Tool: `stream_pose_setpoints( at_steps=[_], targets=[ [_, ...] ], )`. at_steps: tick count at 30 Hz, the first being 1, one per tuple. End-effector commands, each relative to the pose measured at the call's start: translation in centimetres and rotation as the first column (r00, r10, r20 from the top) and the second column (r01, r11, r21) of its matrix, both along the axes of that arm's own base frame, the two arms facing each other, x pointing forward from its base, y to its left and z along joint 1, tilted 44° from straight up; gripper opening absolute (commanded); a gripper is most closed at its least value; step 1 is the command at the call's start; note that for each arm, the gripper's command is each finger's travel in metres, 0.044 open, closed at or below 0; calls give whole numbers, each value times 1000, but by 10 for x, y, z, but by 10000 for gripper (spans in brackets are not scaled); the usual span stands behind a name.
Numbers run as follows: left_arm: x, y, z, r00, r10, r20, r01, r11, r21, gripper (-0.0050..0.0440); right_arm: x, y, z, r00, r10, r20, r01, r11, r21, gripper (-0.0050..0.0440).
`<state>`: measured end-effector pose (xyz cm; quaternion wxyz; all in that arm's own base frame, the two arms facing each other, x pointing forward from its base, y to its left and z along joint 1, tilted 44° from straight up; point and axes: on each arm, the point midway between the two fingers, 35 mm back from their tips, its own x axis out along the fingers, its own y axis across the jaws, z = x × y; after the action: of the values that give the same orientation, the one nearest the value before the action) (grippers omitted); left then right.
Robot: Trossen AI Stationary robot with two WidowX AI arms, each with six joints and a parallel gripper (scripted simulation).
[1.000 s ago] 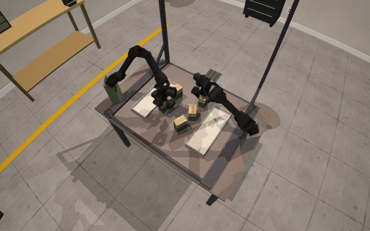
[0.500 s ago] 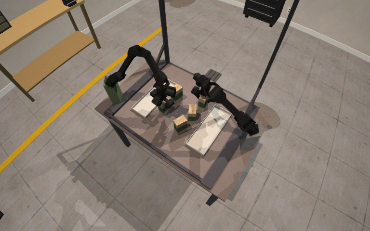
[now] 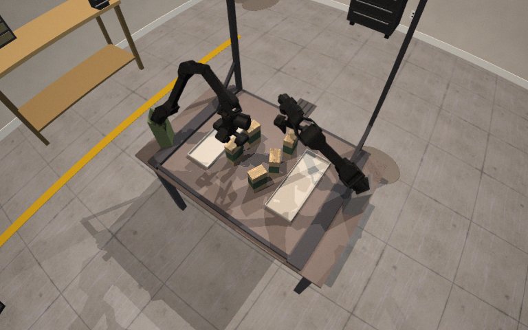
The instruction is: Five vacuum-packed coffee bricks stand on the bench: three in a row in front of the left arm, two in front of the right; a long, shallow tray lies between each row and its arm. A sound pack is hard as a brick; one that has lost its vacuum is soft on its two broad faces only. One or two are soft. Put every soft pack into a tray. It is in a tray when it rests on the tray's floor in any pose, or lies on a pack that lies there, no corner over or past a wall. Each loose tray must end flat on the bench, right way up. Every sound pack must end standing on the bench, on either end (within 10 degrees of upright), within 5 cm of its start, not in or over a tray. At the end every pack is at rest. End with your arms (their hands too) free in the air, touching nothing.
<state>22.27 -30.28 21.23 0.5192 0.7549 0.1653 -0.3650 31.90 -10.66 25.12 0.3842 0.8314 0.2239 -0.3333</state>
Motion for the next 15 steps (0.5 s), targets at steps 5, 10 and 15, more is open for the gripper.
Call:
stream_pose_setpoints(
  at_steps=[5,10,15],
  targets=[
    [-10,4,19,1000,11,8,-11,1000,-16,372,-4,1,14,1000,5,30,-5,1000,-15,377],
    [-10,4,19,1000,11,8,-11,1000,-16,372,-9,5,9,1000,5,29,-5,1000,-15,377],
    [-25,16,3,1000,11,7,-11,1000,-15,372,-36,28,-13,1000,5,28,-5,1000,-13,377]
  ],
)
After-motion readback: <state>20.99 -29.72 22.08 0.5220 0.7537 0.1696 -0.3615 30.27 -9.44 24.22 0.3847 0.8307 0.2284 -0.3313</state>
